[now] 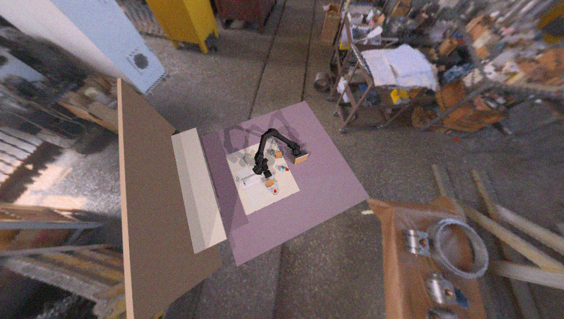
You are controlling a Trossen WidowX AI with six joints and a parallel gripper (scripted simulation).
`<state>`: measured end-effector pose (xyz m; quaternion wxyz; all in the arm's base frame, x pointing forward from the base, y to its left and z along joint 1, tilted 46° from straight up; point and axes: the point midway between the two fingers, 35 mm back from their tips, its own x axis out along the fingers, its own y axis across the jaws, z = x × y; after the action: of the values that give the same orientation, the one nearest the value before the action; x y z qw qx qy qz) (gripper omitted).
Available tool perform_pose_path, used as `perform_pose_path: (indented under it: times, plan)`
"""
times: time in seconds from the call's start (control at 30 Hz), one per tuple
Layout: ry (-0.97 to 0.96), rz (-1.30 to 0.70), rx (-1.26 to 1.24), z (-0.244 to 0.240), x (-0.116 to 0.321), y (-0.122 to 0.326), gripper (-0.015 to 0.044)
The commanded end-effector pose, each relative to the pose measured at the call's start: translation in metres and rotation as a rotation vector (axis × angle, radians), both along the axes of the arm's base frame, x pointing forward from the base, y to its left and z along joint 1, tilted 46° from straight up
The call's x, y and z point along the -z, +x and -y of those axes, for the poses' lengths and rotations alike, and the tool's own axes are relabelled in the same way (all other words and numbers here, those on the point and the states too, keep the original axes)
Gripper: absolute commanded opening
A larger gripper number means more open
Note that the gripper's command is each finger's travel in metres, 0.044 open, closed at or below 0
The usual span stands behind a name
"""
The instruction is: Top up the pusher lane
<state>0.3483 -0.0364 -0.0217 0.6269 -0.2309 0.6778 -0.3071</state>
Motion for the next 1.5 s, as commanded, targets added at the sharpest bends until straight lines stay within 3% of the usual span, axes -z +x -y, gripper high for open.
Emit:
perform_pose_path:
  times: [0.0,1.47]
  plan:
    - [-0.009,0.014,-0.007,0.0017,-0.0003,0.0035,0.0]
    - [-0.01,0.014,-0.007,0.0094,0.0091,0.0002,0.0]
